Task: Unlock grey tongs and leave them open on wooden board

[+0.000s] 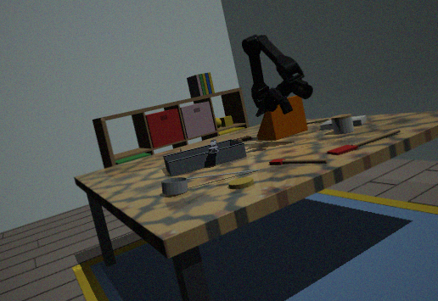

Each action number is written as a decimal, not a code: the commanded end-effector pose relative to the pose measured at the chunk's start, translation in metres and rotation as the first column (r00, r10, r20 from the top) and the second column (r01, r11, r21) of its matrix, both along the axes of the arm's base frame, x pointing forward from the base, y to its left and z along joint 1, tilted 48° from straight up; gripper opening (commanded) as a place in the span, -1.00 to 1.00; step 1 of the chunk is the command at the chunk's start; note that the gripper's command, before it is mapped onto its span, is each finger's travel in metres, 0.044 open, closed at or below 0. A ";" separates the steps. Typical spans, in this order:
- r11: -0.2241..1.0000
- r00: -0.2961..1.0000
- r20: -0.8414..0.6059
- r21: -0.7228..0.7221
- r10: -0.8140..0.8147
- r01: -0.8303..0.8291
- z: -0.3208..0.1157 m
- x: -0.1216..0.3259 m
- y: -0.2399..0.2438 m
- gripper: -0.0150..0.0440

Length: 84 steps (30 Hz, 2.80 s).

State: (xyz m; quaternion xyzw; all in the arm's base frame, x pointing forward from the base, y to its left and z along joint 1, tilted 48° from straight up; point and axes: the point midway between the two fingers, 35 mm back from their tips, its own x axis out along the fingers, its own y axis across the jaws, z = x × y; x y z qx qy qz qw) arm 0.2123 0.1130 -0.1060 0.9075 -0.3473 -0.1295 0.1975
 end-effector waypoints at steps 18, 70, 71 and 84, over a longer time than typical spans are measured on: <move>0.350 0.051 0.347 0.933 -0.937 0.084 0.021 0.082 -0.048 0.39; 0.930 -0.598 -0.773 0.349 0.214 -0.119 0.122 0.165 -0.187 0.39; 0.930 -0.599 -0.772 0.349 0.214 -0.118 0.121 0.165 -0.188 0.39; 0.930 -0.623 -0.751 0.354 0.219 -0.100 0.106 0.156 -0.198 0.39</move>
